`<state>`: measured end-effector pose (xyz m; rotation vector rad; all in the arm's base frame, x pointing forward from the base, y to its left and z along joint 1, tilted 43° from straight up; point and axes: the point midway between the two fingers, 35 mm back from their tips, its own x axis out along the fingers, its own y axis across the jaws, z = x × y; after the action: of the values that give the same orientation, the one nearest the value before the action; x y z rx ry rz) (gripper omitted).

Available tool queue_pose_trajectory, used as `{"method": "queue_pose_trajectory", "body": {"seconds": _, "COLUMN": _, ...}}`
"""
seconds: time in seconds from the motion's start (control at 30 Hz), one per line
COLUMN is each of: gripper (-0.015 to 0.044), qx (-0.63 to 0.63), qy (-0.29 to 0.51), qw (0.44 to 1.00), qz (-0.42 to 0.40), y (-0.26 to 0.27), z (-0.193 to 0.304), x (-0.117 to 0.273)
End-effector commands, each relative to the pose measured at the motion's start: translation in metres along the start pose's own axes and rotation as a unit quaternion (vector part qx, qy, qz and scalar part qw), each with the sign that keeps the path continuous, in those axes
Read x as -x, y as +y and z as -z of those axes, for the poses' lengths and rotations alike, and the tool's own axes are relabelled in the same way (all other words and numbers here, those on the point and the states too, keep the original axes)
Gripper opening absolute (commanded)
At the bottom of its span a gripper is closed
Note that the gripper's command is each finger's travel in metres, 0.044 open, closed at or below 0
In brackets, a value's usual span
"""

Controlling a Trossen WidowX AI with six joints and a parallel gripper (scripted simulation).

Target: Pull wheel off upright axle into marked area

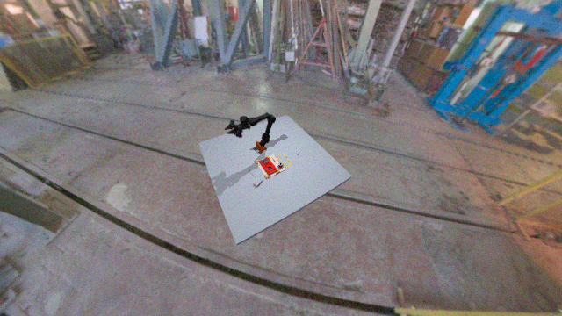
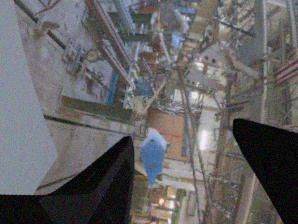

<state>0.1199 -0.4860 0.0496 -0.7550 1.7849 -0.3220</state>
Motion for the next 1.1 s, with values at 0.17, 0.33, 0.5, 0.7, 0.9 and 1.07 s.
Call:
{"method": "queue_pose_trajectory", "body": {"seconds": 0.17, "gripper": 0.03, "qx": 0.002, "qy": -0.13, "qw": 0.99, "qz": -0.053, "y": 0.017, "z": -0.102, "x": 0.045}}
{"method": "queue_pose_trajectory", "body": {"seconds": 0.33, "gripper": 0.03, "qx": 0.002, "qy": -0.198, "qw": 0.974, "qz": -0.113, "y": 0.04, "z": -0.156, "x": 0.079}}
{"method": "queue_pose_trajectory", "body": {"seconds": 0.5, "gripper": 0.03, "qx": 0.001, "qy": -0.254, "qw": 0.949, "qz": -0.189, "y": 0.071, "z": -0.205, "x": 0.122}}
{"method": "queue_pose_trajectory", "body": {"seconds": 0.7, "gripper": 0.03, "qx": 0.001, "qy": -0.293, "qw": 0.909, "qz": -0.297, "y": 0.116, "z": -0.25, "x": 0.182}}
{"method": "queue_pose_trajectory", "body": {"seconds": 0.9, "gripper": 0.03, "qx": 0.002, "qy": -0.295, "qw": 0.862, "qz": -0.412, "y": 0.165, "z": -0.278, "x": 0.248}}
{"method": "queue_pose_trajectory", "body": {"seconds": 1.07, "gripper": 0.03, "qx": 0.002, "qy": -0.268, "qw": 0.82, "qz": -0.506, "y": 0.205, "z": -0.288, "x": 0.305}}
